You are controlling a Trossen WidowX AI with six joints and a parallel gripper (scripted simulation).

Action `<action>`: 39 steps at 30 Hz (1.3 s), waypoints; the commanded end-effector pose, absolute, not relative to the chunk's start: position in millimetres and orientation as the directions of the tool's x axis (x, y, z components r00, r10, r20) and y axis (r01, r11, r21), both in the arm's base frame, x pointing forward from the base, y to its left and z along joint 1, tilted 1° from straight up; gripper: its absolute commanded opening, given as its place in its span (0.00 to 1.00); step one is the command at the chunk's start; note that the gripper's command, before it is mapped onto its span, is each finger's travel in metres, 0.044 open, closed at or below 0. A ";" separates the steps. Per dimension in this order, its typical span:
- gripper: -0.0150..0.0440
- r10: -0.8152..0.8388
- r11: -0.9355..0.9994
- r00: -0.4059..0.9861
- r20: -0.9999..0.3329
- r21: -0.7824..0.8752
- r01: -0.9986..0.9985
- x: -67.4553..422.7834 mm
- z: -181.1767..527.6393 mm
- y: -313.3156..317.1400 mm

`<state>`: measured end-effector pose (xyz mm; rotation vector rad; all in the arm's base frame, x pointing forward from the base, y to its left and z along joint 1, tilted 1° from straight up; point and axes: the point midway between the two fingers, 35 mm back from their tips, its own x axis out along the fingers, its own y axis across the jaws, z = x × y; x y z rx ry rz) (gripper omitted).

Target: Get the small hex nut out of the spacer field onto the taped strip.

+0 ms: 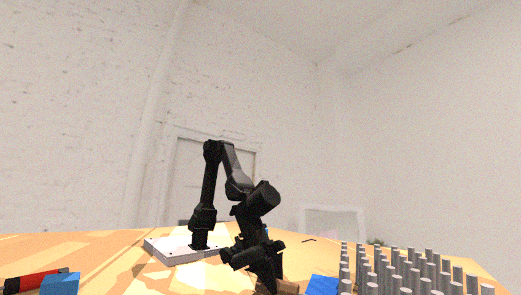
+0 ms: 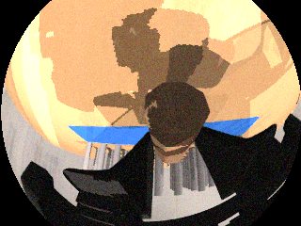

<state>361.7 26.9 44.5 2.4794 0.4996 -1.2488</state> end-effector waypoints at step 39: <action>0.25 0.163 -0.891 0.573 -0.803 0.130 0.435 392.8 49.8 40.5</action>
